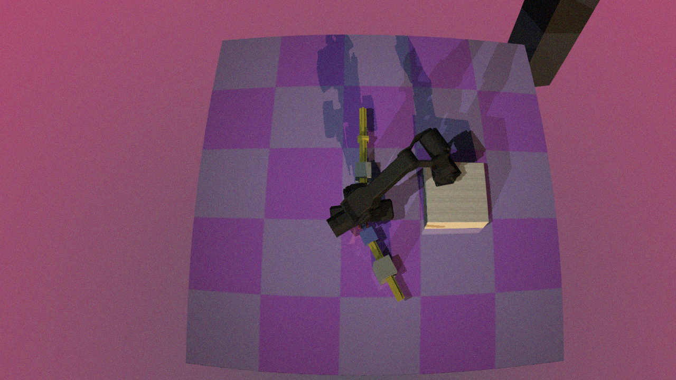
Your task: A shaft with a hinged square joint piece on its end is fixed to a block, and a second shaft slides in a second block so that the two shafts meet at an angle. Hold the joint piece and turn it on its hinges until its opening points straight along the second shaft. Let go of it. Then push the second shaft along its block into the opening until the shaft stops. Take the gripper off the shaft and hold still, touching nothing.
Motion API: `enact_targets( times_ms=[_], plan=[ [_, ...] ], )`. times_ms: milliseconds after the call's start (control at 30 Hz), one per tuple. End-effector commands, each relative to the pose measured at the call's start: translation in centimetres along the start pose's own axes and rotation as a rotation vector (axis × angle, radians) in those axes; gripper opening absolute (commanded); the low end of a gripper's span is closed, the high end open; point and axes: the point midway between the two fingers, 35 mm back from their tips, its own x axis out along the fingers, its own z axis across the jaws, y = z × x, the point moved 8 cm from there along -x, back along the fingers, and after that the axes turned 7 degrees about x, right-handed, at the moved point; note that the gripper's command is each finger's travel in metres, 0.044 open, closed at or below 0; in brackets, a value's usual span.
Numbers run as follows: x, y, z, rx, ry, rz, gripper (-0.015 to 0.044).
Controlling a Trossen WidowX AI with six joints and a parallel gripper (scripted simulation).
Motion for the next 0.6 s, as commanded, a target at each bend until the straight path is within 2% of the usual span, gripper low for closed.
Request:
enact_targets(
  times_ms=[0, 567],
  plan=[
    [-0.01, 0.02, -0.03, 0.011, 0.002, -0.004, 0.0000],
    [-0.02, 0.03, -0.03, 0.010, 0.001, -0.005, 0.0000]
  ],
)
